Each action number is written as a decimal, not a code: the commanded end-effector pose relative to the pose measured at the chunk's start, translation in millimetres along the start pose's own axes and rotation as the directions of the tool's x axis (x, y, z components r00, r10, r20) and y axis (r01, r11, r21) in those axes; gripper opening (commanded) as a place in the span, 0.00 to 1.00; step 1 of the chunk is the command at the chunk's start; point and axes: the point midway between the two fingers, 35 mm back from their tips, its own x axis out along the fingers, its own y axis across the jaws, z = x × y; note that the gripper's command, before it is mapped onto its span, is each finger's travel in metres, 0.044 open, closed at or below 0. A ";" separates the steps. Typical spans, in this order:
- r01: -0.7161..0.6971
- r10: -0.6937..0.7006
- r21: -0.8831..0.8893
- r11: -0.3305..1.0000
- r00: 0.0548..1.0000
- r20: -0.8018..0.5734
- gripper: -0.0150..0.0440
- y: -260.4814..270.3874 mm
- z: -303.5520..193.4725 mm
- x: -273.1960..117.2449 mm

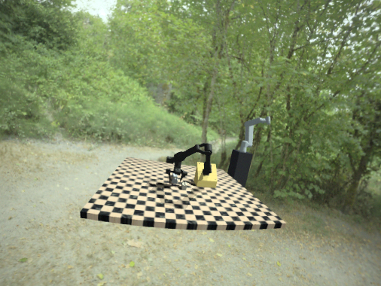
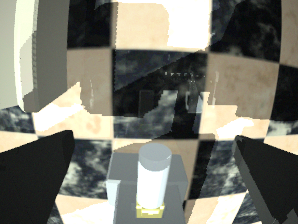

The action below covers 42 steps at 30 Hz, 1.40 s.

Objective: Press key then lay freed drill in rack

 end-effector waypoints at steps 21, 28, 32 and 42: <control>-0.001 0.001 0.000 1.000 1.000 0.001 0.38 1.2 -2.4 10.4; -0.001 0.001 0.000 1.000 1.000 0.001 0.26 1.2 -2.4 10.4; -0.004 0.004 0.006 1.000 1.000 0.006 0.25 2.0 1.4 10.2; -0.005 0.005 0.007 1.000 1.000 0.007 0.25 2.0 12.5 9.2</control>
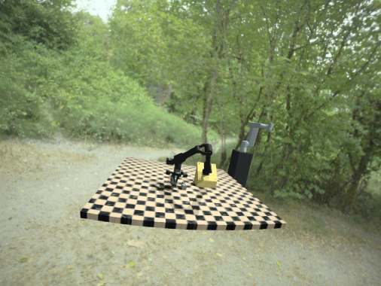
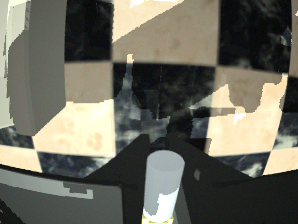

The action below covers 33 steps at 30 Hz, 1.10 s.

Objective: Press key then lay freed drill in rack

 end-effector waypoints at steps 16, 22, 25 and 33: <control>0.000 0.000 0.003 1.000 1.000 0.006 0.25 -0.6 29.3 -3.3; -0.002 0.002 0.001 1.000 1.000 0.004 0.34 0.2 30.4 -2.7; -0.002 0.002 0.001 1.000 1.000 0.004 0.48 0.2 30.4 -2.7; -0.001 0.001 0.002 1.000 1.000 0.005 0.83 0.1 29.3 -2.2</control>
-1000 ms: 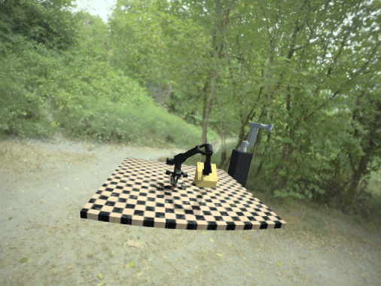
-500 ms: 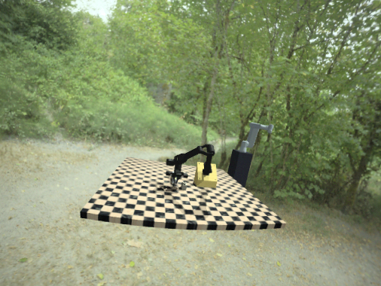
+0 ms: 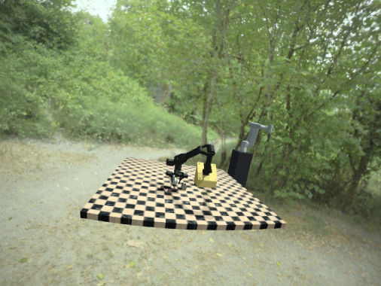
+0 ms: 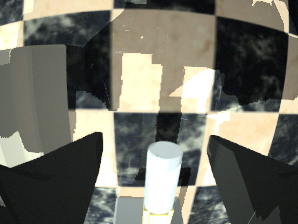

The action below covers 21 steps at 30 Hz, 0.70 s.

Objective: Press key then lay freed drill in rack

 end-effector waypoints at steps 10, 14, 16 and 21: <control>0.002 -0.002 0.000 1.000 1.000 0.002 1.00 -0.6 -7.5 3.2; 0.002 -0.002 0.000 1.000 1.000 0.002 1.00 -0.6 -10.0 4.3; 0.002 -0.002 0.000 1.000 1.000 0.002 1.00 -0.7 -11.2 4.9; 0.002 -0.002 0.000 1.000 1.000 0.002 1.00 -0.6 -14.2 6.5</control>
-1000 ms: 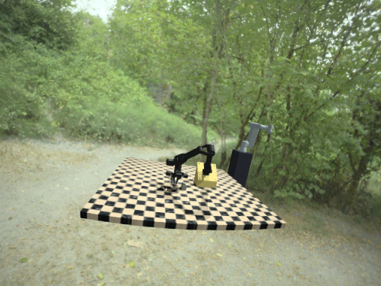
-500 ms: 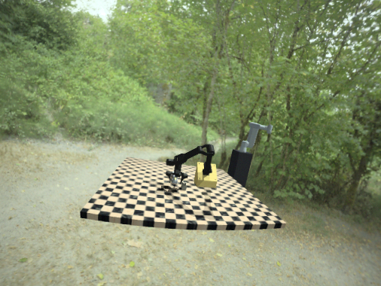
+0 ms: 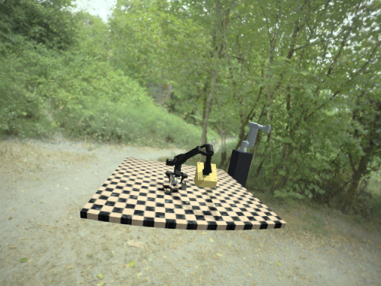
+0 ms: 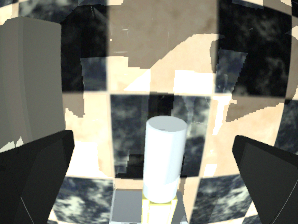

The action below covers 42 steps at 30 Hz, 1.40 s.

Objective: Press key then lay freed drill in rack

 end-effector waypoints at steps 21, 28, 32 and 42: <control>0.000 0.000 0.000 1.000 1.000 0.000 0.29 0.0 -1.1 0.6; -0.001 0.001 -0.004 1.000 1.000 0.003 0.25 1.0 -1.4 -1.4; -0.001 0.001 -0.004 1.000 1.000 0.003 0.25 1.5 -1.5 -2.2; -0.001 0.001 -0.004 1.000 1.000 0.004 0.25 0.7 6.9 -2.1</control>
